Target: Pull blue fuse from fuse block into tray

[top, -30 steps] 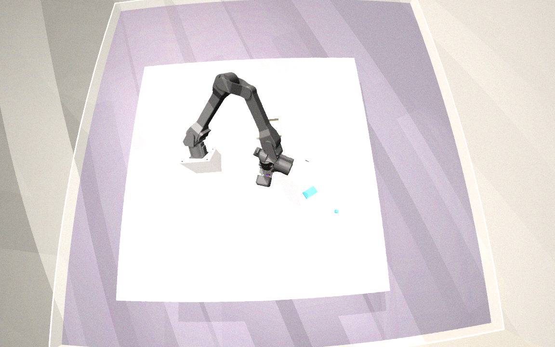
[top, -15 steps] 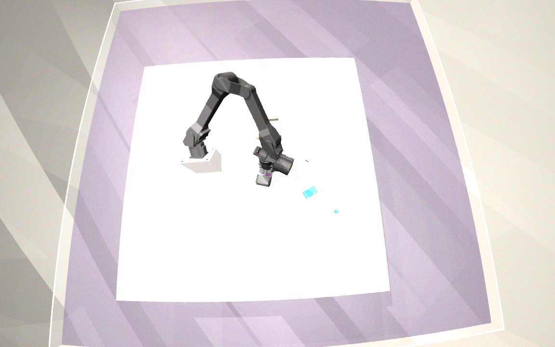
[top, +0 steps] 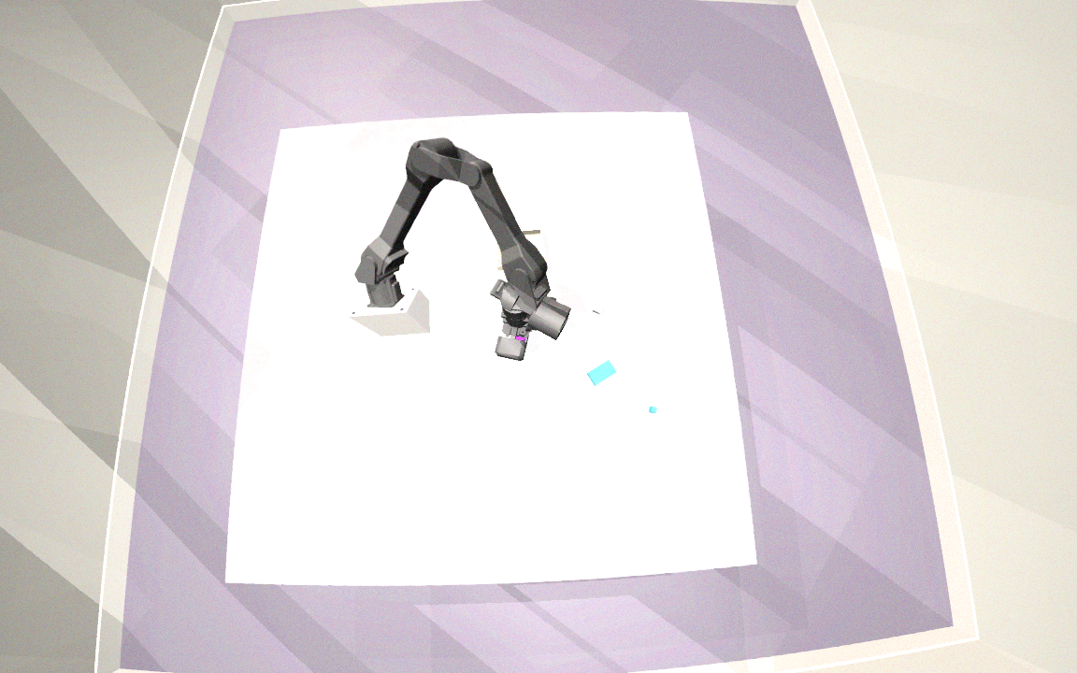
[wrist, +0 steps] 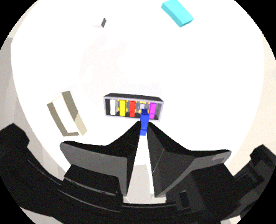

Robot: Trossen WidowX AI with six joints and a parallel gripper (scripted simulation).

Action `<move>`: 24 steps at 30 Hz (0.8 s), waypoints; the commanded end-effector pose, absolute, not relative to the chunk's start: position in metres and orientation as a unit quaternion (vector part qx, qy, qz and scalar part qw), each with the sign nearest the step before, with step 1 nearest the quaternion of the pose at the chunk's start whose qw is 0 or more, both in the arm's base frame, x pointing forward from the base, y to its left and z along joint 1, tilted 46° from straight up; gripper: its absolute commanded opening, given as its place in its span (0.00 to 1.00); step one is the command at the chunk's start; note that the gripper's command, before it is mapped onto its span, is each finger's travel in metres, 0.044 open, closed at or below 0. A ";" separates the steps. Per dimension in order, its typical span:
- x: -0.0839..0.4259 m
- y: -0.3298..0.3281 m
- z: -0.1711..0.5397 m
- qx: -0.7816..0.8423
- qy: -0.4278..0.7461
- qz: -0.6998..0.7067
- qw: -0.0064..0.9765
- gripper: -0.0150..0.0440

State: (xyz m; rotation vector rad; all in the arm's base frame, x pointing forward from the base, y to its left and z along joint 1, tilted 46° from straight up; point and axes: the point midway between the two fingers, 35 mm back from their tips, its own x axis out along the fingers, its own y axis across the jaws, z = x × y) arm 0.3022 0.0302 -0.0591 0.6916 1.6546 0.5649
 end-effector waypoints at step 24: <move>0.310 0.130 0.053 0.289 0.711 0.234 0.596 0.25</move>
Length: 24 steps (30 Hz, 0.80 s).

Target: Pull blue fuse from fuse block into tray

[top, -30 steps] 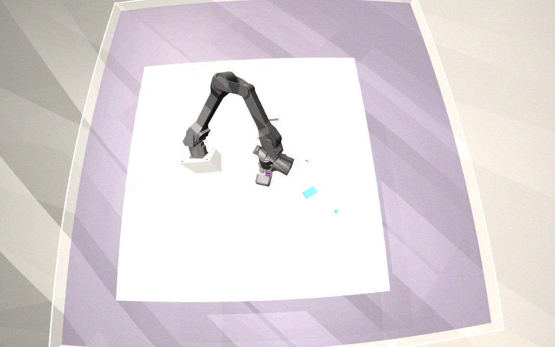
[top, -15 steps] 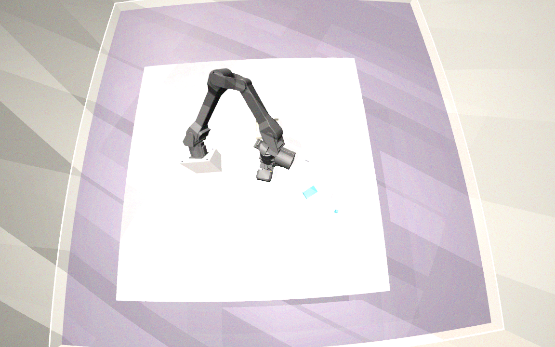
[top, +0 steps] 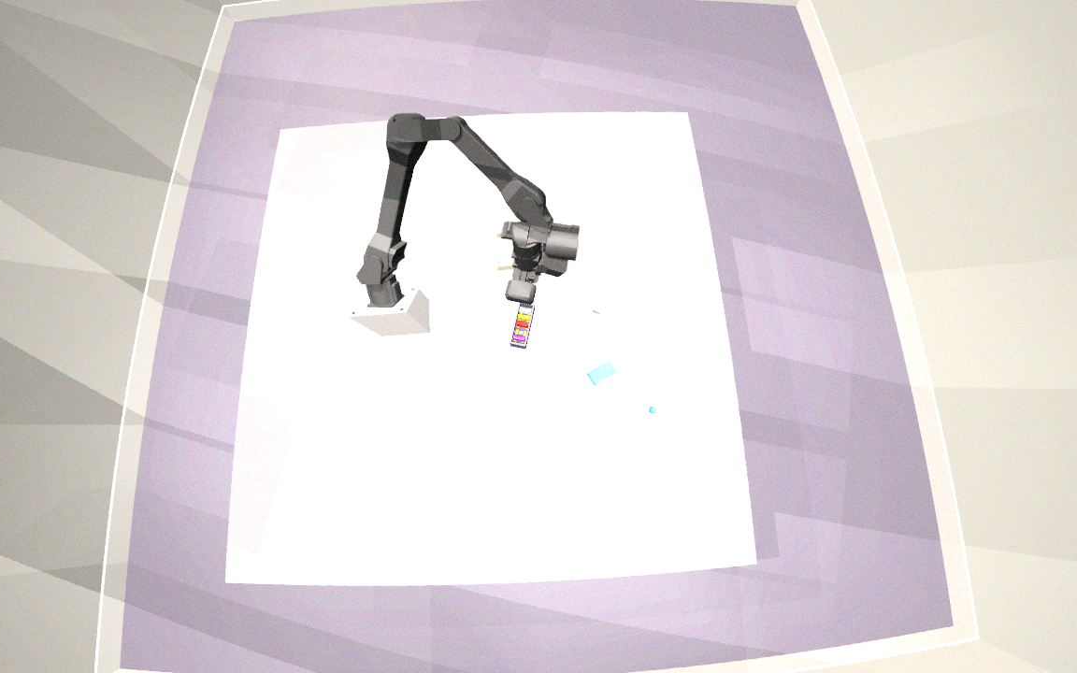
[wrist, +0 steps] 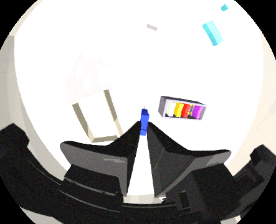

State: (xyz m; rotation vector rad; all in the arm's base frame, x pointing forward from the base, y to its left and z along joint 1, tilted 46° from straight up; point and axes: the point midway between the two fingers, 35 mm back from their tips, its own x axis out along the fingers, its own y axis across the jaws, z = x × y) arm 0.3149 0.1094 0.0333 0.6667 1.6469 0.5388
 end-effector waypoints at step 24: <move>0.280 0.192 0.110 0.297 0.711 0.246 0.588 0.25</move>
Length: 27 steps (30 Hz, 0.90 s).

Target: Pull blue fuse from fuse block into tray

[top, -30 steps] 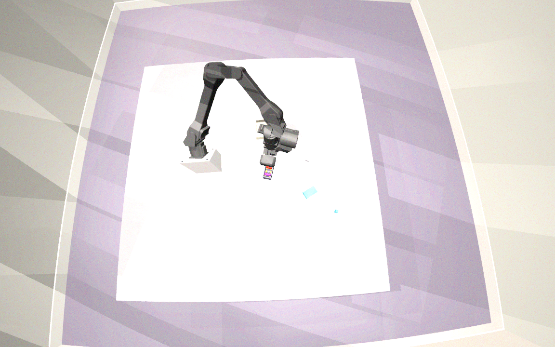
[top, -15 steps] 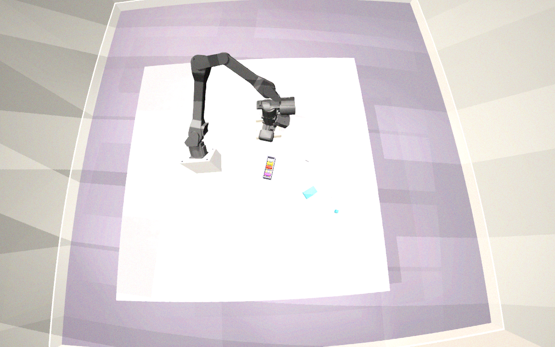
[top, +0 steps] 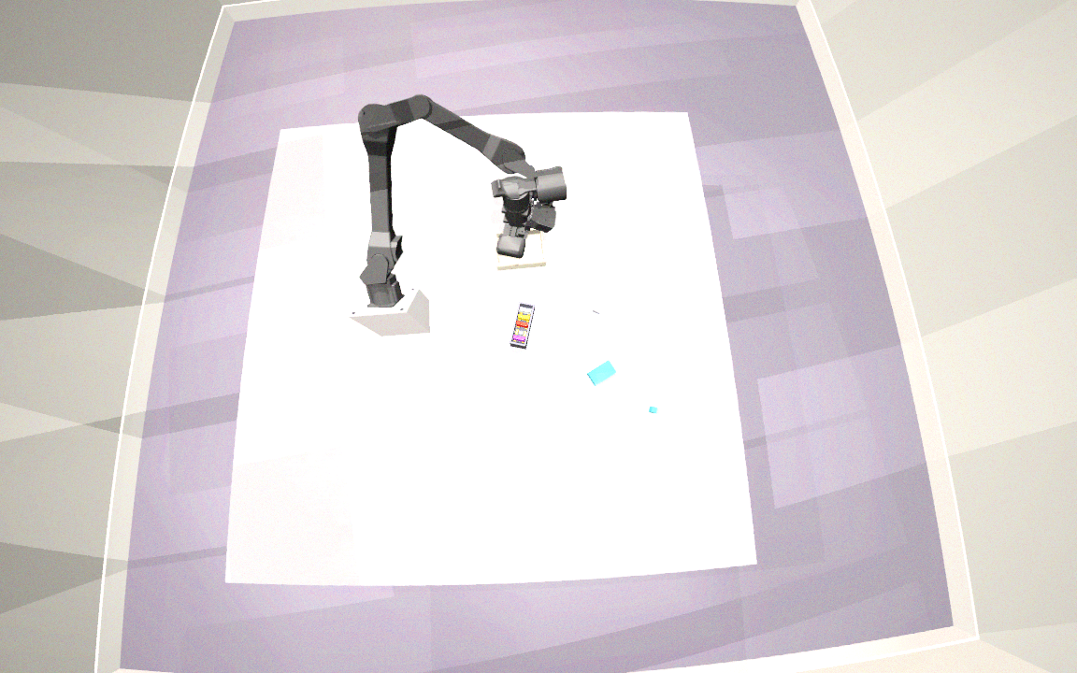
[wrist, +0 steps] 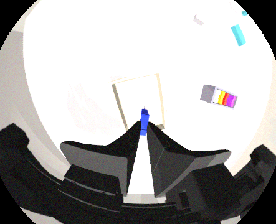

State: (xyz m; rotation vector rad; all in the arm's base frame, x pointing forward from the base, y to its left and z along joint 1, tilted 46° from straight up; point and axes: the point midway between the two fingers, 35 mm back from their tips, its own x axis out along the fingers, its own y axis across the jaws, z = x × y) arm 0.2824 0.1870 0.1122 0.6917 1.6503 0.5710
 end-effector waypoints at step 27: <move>0.277 0.214 0.090 0.299 0.709 0.249 0.588 0.34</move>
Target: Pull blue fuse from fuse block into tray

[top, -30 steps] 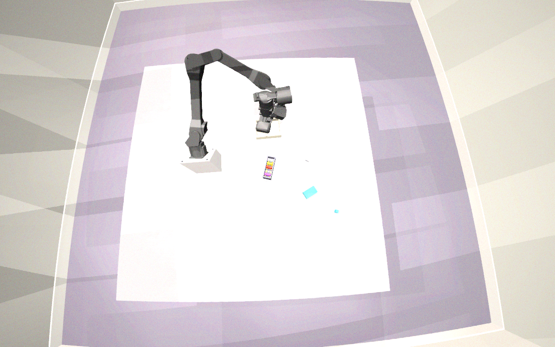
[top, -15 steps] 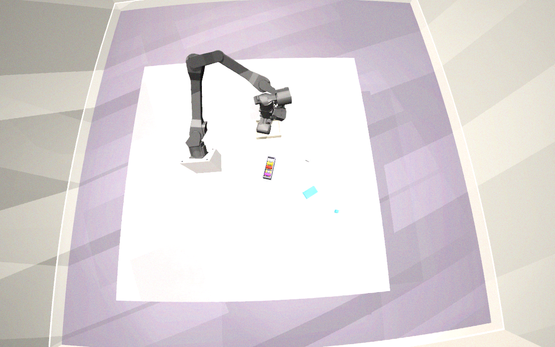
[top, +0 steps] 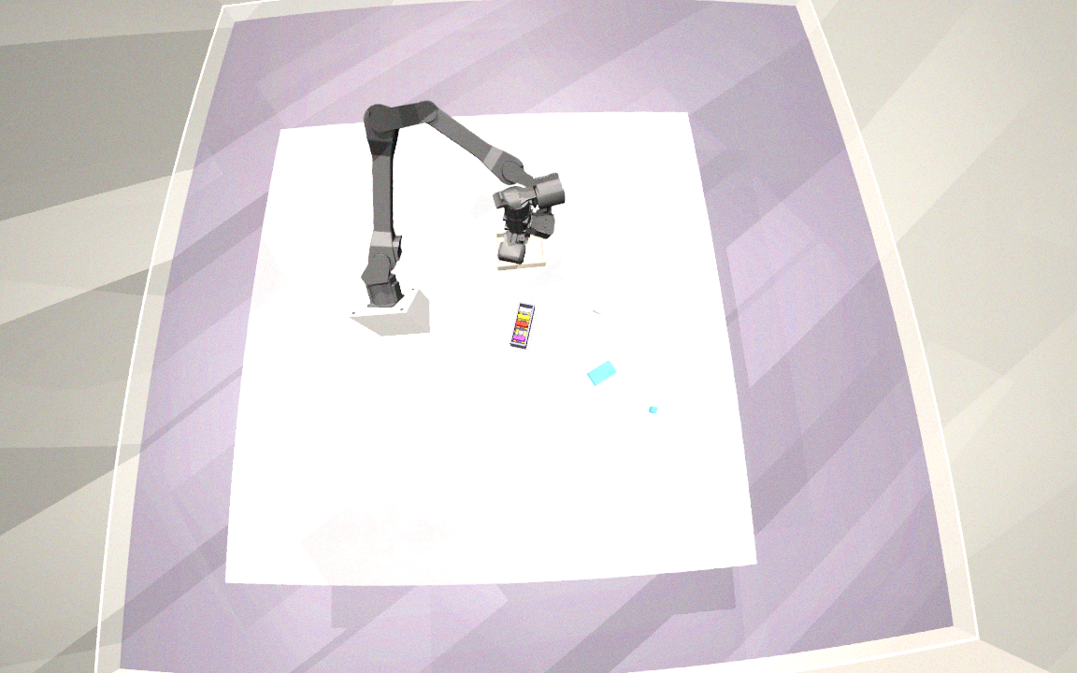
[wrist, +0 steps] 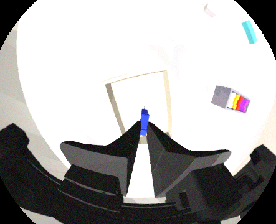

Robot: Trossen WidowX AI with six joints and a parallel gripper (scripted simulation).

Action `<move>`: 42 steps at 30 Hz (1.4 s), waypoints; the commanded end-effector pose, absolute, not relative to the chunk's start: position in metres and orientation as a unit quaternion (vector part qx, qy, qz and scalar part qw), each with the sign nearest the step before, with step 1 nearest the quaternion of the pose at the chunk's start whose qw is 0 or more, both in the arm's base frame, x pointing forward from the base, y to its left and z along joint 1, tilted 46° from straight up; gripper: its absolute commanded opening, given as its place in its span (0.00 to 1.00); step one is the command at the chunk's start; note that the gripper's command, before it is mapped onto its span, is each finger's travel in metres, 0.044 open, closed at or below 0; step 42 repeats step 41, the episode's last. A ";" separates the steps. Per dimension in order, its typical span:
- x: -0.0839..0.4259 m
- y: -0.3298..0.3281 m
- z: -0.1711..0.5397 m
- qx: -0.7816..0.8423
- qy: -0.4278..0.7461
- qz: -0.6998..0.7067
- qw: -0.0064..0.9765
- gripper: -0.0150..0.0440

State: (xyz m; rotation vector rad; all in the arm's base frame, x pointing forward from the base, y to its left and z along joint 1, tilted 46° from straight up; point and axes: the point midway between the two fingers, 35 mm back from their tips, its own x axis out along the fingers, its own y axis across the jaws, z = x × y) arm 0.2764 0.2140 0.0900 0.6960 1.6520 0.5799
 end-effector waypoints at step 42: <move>0.280 0.188 0.113 0.298 0.711 0.244 0.588 0.81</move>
